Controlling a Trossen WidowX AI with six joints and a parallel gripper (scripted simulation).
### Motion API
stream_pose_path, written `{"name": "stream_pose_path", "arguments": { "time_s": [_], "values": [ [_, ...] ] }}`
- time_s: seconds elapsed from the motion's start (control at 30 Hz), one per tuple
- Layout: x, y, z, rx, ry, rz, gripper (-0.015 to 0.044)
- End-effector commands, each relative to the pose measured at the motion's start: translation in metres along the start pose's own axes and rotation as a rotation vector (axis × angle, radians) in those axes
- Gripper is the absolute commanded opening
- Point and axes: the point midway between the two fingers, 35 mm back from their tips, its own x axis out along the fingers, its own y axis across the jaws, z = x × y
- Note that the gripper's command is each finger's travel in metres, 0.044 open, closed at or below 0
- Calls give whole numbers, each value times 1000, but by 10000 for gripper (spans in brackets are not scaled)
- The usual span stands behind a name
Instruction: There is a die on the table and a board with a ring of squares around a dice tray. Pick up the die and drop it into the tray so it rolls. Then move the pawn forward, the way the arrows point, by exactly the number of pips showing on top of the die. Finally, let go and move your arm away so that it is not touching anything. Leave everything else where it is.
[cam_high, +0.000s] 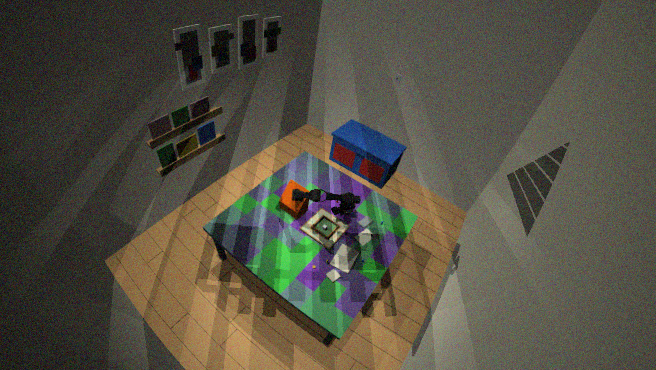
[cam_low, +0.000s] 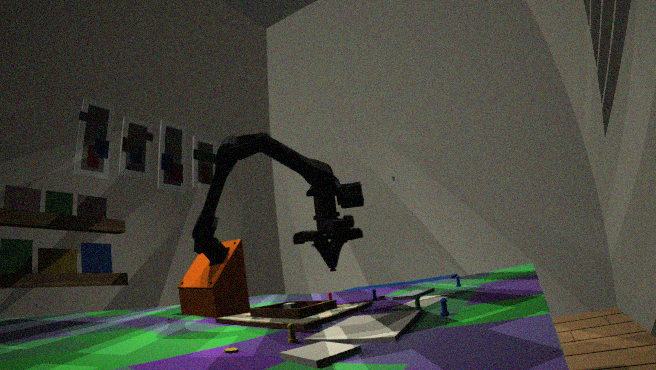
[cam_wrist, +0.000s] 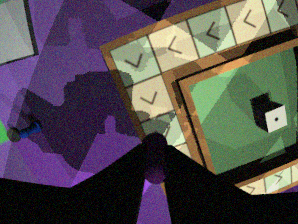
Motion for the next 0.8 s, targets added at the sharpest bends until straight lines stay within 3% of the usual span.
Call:
{"name": "stream_pose_path", "arguments": {
  "time_s": [0.0,0.77],
  "values": [
    [14,-4,-8,-5,-2,-3,0],
    [83,-16,-31,-2,-3,-8,0]
  ]
}}
